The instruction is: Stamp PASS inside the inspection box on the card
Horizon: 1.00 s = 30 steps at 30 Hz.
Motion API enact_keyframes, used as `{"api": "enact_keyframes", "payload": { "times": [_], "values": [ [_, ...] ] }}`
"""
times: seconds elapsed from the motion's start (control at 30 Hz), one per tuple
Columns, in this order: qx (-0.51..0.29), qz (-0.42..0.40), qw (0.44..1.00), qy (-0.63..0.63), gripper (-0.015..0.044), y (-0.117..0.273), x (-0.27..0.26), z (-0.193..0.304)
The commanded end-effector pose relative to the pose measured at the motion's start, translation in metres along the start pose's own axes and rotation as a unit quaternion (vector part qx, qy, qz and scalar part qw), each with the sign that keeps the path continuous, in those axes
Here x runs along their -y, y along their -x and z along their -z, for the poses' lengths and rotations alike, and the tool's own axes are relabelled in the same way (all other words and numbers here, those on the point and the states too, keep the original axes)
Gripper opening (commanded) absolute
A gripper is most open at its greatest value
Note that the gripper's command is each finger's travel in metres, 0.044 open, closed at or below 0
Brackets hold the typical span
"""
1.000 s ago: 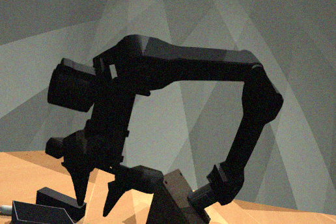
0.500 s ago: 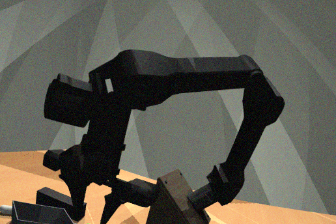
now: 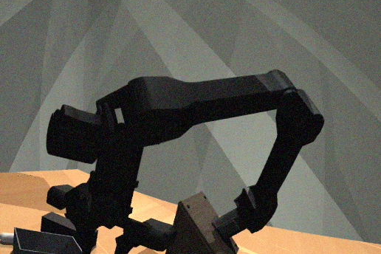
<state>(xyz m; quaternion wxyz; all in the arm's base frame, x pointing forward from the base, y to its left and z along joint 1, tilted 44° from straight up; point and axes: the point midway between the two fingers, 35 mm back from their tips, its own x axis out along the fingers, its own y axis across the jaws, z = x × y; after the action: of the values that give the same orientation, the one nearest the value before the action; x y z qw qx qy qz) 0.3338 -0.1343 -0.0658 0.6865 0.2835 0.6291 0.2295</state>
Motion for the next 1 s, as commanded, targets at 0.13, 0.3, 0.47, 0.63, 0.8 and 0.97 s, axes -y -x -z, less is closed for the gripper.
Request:
{"api": "enact_keyframes", "payload": {
  "times": [0.13,0.3,0.47,0.63,0.8,0.97],
  "values": [
    [-0.001,-0.004,1.0,-0.002,0.0212,-0.016,-0.001,0.001],
    [-0.001,-0.004,1.0,-0.002,0.0212,-0.024,-0.002,0.002],
    [-0.001,-0.004,1.0,-0.002,0.0212,-0.025,-0.002,0.002],
    [-0.001,-0.004,1.0,-0.002,0.0212,-0.025,-0.002,0.002],
    [-0.001,-0.004,1.0,-0.002,0.0212,-0.025,-0.002,0.002],
    [-0.001,-0.004,1.0,-0.002,0.0212,-0.025,-0.002,0.002]
  ]
}}
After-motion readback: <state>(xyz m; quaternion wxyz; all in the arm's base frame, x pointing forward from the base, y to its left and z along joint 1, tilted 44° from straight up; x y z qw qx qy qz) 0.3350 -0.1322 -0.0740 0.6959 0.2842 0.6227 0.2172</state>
